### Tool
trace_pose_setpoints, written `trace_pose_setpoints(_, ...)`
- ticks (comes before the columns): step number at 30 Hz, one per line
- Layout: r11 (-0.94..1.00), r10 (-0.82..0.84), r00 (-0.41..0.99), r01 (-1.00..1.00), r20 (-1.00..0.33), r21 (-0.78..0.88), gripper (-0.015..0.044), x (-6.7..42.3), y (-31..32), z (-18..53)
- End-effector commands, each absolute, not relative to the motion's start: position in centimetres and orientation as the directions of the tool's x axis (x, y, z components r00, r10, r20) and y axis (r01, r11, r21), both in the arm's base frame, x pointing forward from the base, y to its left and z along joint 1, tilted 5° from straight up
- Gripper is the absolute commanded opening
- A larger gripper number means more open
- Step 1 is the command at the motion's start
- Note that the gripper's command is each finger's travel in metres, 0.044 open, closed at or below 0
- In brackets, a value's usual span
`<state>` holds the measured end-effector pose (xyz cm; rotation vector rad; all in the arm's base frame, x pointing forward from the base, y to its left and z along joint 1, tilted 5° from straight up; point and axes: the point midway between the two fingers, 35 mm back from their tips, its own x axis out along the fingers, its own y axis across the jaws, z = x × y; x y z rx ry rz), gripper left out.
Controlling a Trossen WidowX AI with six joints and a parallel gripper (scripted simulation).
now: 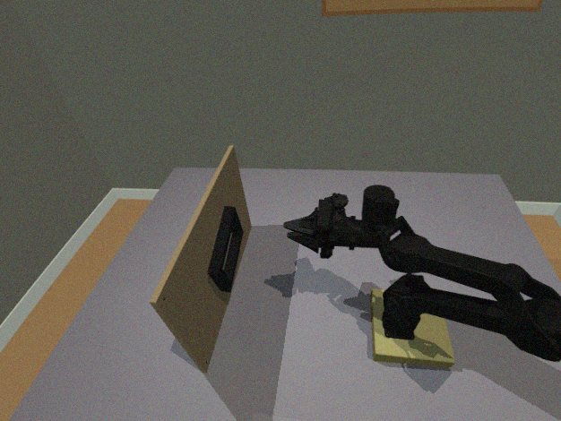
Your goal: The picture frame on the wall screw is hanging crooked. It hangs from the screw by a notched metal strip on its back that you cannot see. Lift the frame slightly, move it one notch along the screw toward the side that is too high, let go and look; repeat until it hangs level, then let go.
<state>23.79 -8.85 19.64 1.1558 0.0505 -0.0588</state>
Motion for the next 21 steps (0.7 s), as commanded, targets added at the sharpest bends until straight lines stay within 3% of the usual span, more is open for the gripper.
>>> trace_pose_setpoints(1,0.418,-0.017,0.998,0.068,-0.067,0.906,0.026,20.06,-7.72,20.75)
trace_pose_setpoints(21,0.42,-0.017,0.998,0.067,-0.066,0.905,0.026,19.18,-7.19,20.9)
